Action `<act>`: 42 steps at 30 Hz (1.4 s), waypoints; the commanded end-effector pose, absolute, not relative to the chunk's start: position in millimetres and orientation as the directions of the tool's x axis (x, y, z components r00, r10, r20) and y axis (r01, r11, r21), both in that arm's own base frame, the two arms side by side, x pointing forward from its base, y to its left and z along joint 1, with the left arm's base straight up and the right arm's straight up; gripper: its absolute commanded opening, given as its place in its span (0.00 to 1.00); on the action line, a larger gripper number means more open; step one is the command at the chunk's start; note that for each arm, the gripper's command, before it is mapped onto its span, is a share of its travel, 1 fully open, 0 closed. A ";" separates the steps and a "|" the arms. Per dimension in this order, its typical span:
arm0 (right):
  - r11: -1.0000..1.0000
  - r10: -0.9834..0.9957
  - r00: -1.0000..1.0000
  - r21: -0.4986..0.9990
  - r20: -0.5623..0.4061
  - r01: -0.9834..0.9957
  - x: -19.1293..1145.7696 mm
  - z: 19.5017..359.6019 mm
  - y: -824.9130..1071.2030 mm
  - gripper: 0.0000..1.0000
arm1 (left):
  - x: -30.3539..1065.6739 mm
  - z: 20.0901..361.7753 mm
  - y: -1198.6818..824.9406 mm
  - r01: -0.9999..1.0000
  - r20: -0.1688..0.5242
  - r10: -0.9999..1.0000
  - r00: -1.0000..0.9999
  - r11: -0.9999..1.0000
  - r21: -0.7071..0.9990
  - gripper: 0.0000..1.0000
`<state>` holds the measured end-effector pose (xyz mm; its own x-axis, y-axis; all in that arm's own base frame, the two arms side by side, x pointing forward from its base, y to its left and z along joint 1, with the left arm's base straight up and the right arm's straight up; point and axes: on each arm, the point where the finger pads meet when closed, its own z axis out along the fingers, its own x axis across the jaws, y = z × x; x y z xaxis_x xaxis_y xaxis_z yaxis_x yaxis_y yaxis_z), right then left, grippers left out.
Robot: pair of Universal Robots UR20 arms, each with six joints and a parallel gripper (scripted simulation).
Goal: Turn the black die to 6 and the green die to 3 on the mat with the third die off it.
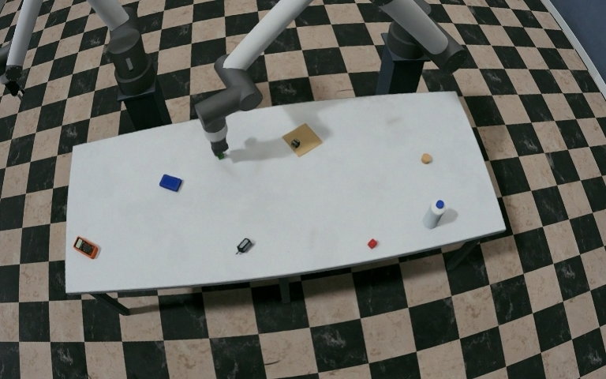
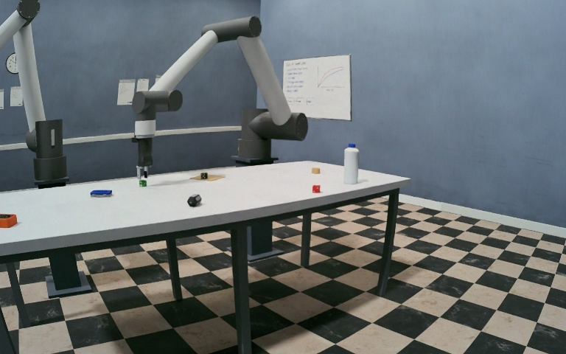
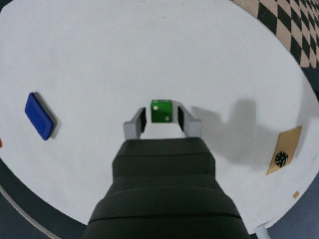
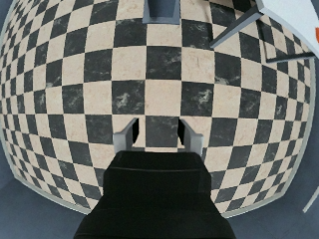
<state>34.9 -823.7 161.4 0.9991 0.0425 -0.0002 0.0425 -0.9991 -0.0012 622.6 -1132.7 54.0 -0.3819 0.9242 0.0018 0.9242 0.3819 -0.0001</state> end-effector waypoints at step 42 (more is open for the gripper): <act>-0.999 0.043 0.999 0.000 0.000 0.043 35.0 162.0 -824.2 1.00 | 623.2 47.8 -1134.1 0.924 0.000 0.924 -0.382 0.382 0.000 0.87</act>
